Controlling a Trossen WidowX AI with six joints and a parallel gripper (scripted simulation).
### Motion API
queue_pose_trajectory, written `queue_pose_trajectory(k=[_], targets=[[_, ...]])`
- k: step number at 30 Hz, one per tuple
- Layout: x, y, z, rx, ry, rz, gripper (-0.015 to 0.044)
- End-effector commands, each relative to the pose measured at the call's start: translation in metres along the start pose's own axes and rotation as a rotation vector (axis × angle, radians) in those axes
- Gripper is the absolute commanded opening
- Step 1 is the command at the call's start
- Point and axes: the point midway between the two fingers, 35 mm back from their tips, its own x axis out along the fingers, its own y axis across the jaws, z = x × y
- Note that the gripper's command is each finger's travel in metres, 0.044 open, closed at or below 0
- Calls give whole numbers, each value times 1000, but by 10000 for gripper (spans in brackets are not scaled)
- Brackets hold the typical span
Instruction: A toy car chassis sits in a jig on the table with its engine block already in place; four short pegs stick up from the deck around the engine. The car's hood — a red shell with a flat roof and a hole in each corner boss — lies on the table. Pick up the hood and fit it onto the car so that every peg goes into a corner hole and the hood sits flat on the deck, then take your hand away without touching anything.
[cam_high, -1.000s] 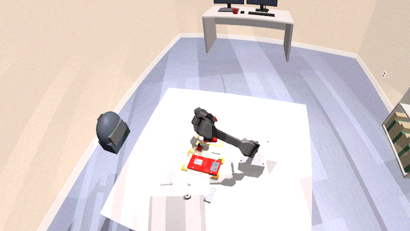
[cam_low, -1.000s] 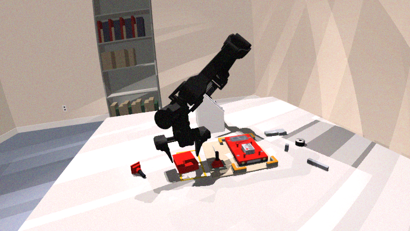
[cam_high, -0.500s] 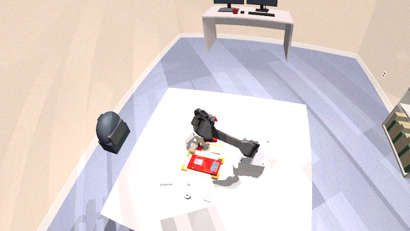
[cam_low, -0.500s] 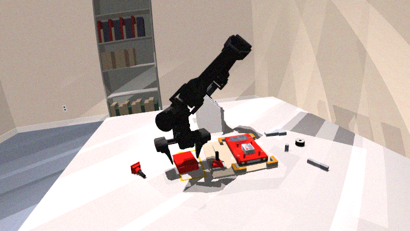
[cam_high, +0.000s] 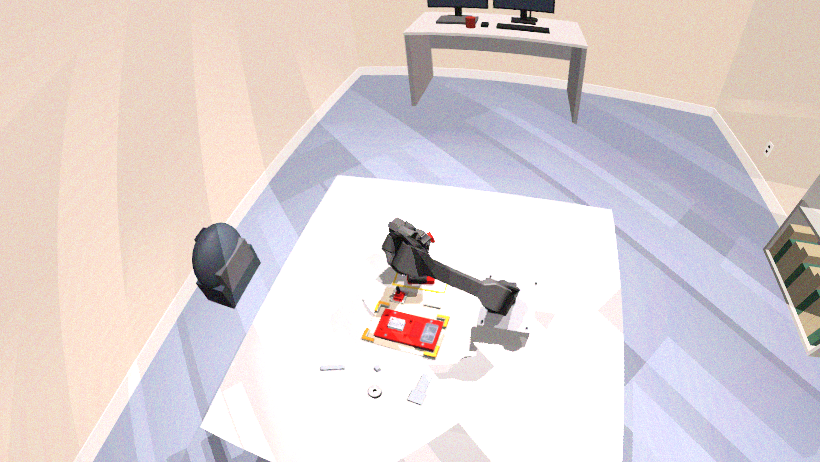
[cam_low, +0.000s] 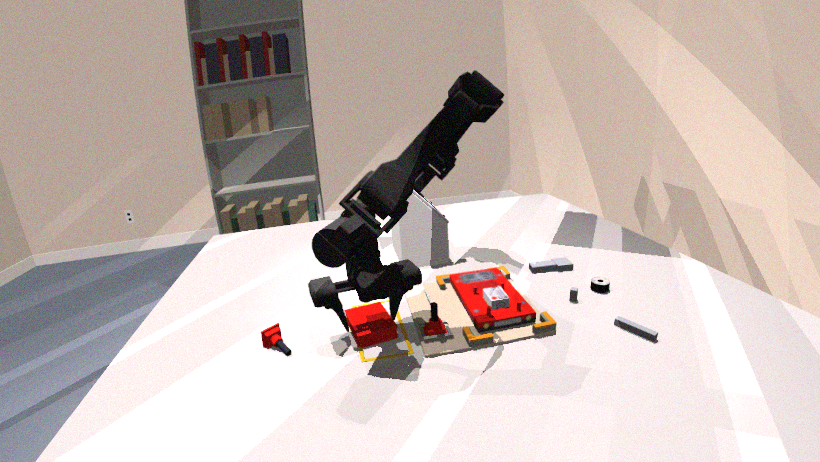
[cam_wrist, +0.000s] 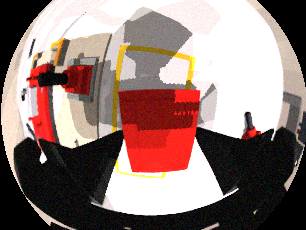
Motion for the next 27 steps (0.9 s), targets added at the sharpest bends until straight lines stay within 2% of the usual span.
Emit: queue_pose_trajectory(k=[1, 10, 21, 27], targets=[[0, 0, 0, -1, 0, 0, 355], [0, 0, 0, -1, 0, 0, 295], [-19, 0, 0, 1, 0, -1, 6], [-43, -1, 0, 0, 0, -2, 0]])
